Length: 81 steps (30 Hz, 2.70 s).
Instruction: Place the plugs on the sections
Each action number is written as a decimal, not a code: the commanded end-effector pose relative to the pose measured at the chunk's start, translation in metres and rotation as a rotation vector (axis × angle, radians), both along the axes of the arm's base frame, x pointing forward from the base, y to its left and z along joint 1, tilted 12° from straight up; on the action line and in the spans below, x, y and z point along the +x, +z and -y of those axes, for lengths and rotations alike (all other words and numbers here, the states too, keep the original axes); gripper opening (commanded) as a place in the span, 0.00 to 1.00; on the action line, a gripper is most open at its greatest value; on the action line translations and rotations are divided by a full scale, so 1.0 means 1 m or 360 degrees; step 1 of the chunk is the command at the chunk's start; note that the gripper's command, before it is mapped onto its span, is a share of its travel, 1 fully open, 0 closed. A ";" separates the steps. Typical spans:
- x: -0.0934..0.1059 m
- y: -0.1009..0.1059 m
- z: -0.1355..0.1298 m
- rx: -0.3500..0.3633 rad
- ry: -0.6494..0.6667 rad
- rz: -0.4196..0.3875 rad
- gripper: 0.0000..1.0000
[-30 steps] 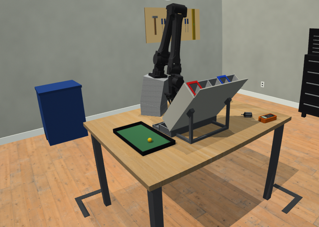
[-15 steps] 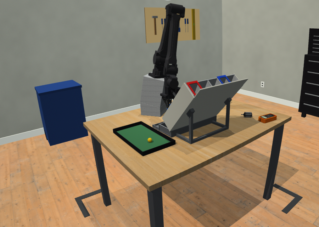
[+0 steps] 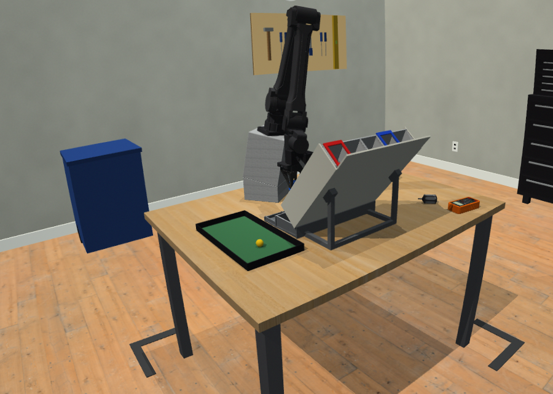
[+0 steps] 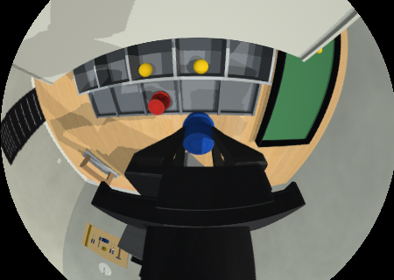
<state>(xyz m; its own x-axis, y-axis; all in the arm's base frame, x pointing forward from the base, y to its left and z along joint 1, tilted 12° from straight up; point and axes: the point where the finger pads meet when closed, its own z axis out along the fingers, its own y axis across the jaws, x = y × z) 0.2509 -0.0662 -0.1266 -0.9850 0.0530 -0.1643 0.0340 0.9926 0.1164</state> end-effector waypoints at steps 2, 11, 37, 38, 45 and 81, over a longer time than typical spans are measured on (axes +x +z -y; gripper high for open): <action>0.002 0.001 0.002 0.0003 0.0007 -0.0003 0.00; 0.002 0.001 0.002 0.0003 0.0007 -0.0003 0.00; 0.008 -0.010 -0.002 -0.0001 0.0006 0.0013 0.00; 0.008 -0.012 -0.002 0.0000 0.0003 0.0012 0.00; 0.008 -0.026 -0.003 0.0000 0.0003 0.0007 0.00; 0.016 -0.070 -0.005 -0.0005 0.0001 0.0019 0.00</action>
<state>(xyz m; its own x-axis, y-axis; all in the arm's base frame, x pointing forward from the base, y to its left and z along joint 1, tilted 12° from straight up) 0.2622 -0.0614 -0.1981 -0.9855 0.0517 -0.1617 0.0325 0.9924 0.1187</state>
